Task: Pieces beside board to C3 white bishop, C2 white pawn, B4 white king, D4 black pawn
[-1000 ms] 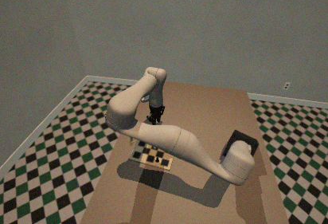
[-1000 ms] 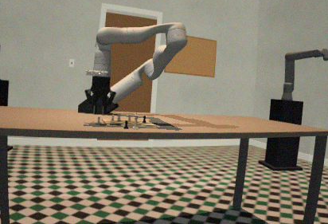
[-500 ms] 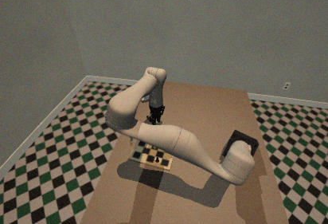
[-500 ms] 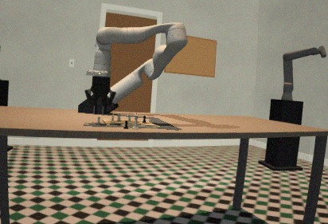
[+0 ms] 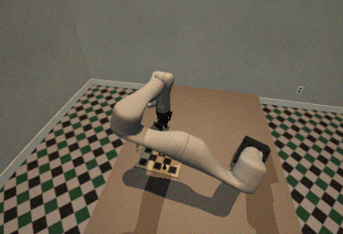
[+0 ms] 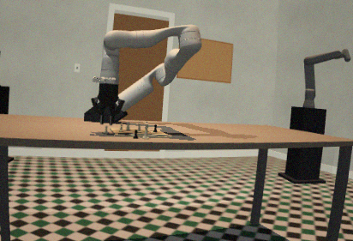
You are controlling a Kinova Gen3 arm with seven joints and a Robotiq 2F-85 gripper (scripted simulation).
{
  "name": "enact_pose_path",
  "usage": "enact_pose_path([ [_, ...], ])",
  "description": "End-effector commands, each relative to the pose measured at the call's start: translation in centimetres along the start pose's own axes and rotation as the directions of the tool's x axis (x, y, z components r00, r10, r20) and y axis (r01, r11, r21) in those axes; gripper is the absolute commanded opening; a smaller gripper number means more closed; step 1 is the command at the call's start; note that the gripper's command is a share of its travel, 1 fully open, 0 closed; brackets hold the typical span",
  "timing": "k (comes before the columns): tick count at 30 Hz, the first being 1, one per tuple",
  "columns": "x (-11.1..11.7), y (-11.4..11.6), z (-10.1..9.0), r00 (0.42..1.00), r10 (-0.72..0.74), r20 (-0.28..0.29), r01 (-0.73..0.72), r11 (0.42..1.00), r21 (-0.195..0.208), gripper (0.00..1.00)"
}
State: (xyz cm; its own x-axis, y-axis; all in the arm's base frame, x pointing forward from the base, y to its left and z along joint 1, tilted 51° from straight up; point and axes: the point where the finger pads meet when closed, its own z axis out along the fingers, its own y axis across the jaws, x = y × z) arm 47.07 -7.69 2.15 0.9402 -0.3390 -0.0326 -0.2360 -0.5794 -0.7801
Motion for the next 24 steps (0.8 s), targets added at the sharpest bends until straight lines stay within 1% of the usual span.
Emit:
enact_pose_path([
  [1, -0.1, 0.0, 0.4, 1.000, 0.001, 0.001, -0.001, 1.000, 0.000, 0.34],
  [12, -0.1, 0.0, 2.4, 1.000, 0.000, 0.001, 0.000, 1.000, 0.000, 0.34],
  [24, -0.1, 0.0, 2.7, 1.000, 0.001, 0.001, -0.001, 1.000, 0.000, 0.34],
])
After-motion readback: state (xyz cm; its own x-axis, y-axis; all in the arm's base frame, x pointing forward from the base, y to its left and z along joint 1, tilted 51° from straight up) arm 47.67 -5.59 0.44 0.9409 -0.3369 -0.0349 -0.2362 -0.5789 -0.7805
